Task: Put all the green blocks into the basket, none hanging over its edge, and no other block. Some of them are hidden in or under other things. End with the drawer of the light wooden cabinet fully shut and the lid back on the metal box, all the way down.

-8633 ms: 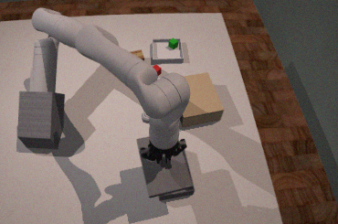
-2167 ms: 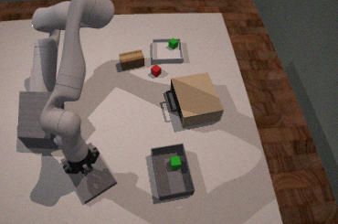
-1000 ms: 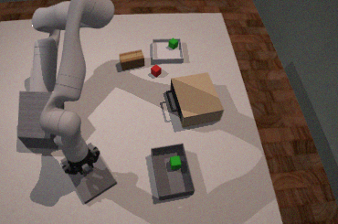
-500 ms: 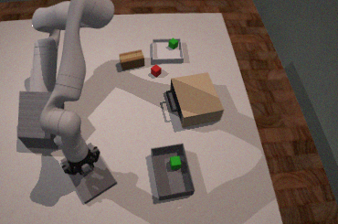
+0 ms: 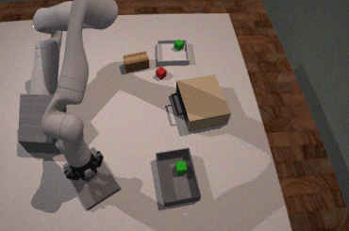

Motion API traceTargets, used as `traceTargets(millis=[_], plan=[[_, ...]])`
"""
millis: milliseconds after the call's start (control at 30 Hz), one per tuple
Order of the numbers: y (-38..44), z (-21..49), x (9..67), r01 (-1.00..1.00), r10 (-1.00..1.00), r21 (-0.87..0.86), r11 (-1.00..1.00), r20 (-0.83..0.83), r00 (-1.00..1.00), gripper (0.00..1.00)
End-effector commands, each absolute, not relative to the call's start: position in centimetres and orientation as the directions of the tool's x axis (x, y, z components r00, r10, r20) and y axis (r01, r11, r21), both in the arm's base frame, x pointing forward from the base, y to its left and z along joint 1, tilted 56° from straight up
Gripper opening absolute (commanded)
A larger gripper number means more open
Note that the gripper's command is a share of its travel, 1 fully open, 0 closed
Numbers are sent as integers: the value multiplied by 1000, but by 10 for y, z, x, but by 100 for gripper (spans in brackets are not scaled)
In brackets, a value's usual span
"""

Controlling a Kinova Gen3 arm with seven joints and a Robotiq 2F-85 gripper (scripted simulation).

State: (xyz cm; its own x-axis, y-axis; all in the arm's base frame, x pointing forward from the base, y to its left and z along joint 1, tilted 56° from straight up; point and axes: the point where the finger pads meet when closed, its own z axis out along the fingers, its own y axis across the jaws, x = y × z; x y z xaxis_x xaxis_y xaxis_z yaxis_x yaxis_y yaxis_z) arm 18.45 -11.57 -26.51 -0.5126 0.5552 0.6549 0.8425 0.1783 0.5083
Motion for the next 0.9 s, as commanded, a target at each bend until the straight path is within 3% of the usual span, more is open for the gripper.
traceTargets(millis=[0, 867], plan=[[-117, -265, 185, 842, 557, 508, 179, 654, -513, 40], [-153, -240, 177, 842, 557, 508, 179, 654, -513, 40]])
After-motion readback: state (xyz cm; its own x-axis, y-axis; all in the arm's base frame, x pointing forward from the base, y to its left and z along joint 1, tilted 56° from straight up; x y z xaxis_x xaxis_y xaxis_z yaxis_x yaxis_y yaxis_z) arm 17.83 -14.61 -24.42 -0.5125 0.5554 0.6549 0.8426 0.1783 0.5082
